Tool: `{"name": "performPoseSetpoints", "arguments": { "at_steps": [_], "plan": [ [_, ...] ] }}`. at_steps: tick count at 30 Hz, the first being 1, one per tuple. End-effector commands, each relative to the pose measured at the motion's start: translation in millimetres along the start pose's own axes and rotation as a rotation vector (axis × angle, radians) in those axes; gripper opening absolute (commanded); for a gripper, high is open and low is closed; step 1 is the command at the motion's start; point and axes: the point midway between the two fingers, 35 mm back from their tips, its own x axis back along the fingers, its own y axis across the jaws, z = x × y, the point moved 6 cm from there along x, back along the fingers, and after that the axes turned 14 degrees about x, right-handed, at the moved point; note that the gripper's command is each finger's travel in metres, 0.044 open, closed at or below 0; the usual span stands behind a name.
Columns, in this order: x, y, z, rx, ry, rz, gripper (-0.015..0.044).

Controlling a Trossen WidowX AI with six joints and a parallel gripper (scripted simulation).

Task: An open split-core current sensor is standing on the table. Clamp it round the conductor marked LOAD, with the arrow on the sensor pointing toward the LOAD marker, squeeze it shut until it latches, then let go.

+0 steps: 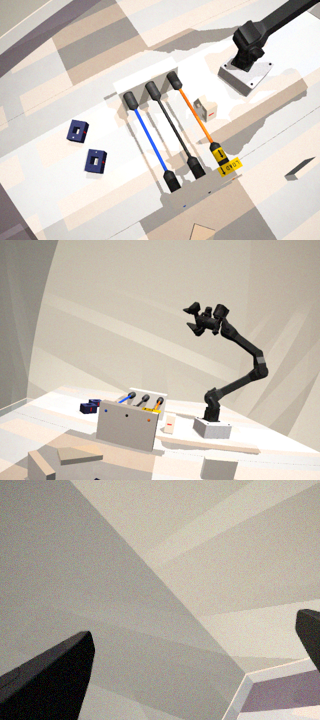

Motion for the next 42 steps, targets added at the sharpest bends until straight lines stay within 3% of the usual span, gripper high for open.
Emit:
{"name": "performPoseSetpoints", "arguments": {
  "at_steps": [1, 8, 16, 26, 35, 42],
  "plan": [
    [-16, 33, 52, 0.092, 0.118, -0.223, 0.0440],
    [-5, 87, 133, 0.221, 0.246, -0.589, 0.0440],
    [53, 135, 213, 0.344, 0.309, -1.028, 0.0440],
    [60, 139, 221, 0.359, 0.324, -1.070, 0.0440],
    [115, 185, 284, 0.733, 0.963, -1.270, 0.0440],
    [148, 190, 299, 0.970, 1.212, -1.329, 0.0440]
  ]
}}
